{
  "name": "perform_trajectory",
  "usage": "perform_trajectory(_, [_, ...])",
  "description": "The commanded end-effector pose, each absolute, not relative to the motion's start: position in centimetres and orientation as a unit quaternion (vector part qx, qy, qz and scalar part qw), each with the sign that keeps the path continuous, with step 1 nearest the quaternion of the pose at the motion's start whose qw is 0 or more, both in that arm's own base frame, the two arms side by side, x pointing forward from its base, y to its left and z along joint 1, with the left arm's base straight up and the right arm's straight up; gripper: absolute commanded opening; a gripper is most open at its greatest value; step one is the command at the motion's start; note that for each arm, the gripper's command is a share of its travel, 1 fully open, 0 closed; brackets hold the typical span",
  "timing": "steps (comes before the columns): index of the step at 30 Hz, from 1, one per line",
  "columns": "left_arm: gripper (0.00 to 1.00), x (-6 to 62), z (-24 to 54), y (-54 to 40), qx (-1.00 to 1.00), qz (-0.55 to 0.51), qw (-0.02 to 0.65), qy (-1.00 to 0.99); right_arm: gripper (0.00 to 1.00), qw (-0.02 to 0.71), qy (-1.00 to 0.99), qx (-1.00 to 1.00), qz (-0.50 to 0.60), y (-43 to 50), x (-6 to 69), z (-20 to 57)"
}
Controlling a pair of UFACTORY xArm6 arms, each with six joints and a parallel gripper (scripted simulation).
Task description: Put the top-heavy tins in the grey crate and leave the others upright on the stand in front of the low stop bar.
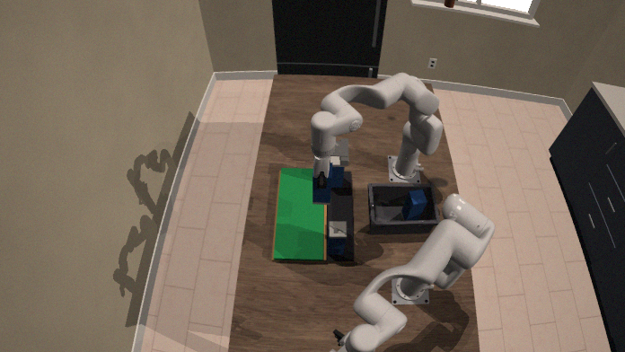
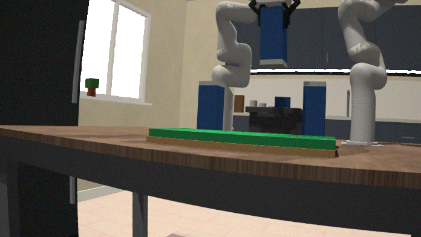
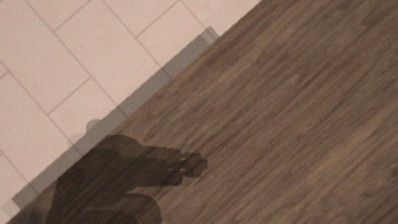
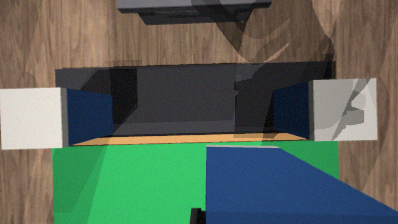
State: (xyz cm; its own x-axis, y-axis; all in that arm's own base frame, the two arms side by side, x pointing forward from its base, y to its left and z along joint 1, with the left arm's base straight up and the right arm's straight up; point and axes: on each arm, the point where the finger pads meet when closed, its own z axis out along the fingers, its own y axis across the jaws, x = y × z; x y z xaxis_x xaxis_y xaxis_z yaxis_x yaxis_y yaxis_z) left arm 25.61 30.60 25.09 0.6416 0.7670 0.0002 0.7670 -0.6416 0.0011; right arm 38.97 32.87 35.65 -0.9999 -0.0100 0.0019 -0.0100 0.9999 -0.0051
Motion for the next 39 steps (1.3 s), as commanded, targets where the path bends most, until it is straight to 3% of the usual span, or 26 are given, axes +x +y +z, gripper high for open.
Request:
perform_trajectory(1, [1.0,25.7,25.2,30.7,0.906,0.002,0.0,0.423,0.0,-0.002,-1.0,0.005,0.0,32.9,38.2,35.9])
perform_trajectory(39, [1.0,25.7,25.2,30.7,0.906,0.002,0.0,0.423,0.0,-0.002,-1.0,0.005,0.0,32.5,30.5,36.0])
